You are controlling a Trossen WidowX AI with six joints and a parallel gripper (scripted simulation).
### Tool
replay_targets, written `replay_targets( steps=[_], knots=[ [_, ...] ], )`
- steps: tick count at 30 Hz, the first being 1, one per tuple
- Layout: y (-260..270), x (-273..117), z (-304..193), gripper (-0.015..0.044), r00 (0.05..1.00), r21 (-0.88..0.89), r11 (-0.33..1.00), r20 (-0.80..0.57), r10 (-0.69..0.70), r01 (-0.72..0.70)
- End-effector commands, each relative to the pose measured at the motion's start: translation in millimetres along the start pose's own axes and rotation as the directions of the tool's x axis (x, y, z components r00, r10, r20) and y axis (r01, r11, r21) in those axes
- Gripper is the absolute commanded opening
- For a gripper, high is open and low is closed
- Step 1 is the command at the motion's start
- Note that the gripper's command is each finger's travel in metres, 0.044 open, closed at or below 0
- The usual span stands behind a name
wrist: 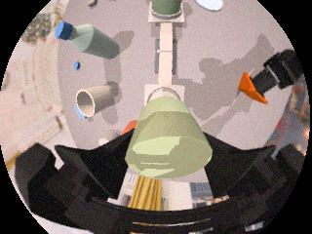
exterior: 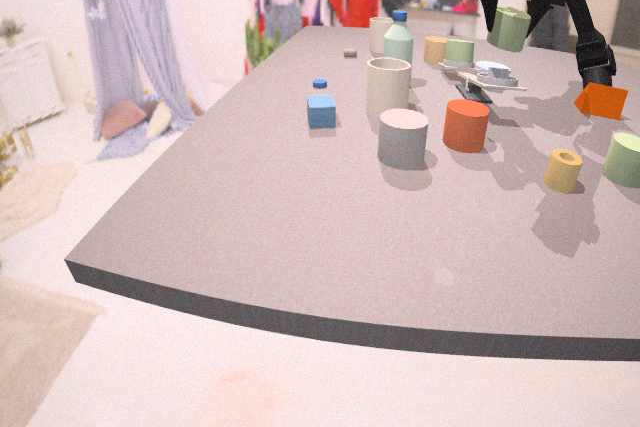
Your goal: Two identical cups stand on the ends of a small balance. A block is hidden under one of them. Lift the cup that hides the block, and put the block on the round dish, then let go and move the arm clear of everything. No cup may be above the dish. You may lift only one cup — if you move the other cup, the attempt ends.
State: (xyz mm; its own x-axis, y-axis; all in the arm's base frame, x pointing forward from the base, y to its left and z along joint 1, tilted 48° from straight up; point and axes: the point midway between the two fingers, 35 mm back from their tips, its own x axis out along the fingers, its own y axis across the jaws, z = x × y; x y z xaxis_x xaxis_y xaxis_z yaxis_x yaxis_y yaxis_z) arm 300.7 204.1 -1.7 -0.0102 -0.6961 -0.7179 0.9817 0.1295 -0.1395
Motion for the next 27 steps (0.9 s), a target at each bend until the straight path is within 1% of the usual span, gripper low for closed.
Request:
replay_targets(
  steps=[1,7,19,27],
  knots=[
    [-0.7,-0.2,-1.8,0.0,1.0,-0.002,1.0,0.0,0.003,-0.003],
    [-11.6,23.2,-37.2,0.0,1.0,-0.002,1.0,0.006,-0.013,0.013],
    [-47.5,82.8,-104.0,0.0,0.998,0.009,0.999,0.028,-0.052,0.052],
    [-52.9,97.0,-110.8,0.0,0.998,0.012,0.998,0.032,-0.057,0.056]
  ],
)
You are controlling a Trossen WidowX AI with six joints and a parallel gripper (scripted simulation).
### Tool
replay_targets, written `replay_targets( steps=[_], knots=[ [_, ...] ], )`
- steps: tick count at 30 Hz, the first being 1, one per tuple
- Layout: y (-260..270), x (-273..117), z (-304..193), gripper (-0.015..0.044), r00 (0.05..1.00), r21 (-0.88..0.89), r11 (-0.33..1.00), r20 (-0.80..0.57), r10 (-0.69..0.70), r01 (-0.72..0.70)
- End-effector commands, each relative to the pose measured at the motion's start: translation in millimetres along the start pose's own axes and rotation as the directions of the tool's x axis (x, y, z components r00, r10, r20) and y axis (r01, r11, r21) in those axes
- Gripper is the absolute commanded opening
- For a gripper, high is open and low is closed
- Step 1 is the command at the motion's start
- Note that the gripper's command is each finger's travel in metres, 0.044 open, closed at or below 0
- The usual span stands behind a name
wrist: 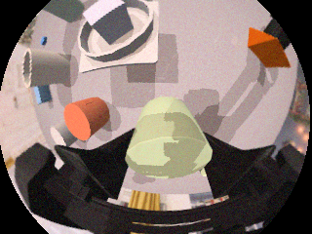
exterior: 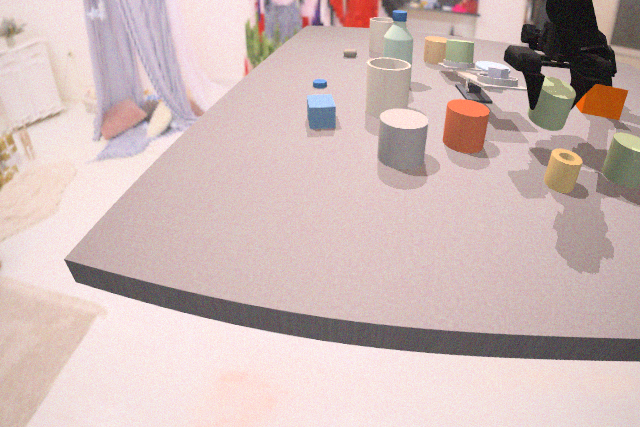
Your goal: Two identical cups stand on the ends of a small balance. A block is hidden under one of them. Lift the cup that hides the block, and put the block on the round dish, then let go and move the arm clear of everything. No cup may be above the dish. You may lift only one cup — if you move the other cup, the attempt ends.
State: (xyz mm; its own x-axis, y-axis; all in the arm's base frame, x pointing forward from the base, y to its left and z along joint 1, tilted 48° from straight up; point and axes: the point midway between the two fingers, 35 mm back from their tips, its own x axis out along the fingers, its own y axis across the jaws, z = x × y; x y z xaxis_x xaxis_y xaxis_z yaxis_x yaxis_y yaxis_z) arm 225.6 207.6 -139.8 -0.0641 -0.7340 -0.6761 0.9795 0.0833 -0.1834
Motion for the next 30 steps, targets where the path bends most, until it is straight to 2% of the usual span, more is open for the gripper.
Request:
replay_targets(
  steps=[1,8,25,30],
  knots=[
    [1.3,2.4,0.1,0.0,1.0,0.01,1.0,-0.013,0.007,-0.007],
    [1.3,29.9,0.1,0.0,1.0,0.01,1.0,-0.012,0.007,-0.007],
    [1.5,53.0,0.1,0.0,1.0,0.011,1.0,-0.011,0.008,-0.007],
    [2.0,47.9,-0.5,0.0131,1.0,0.015,1.0,-0.016,0.003,-0.003]
  ],
)
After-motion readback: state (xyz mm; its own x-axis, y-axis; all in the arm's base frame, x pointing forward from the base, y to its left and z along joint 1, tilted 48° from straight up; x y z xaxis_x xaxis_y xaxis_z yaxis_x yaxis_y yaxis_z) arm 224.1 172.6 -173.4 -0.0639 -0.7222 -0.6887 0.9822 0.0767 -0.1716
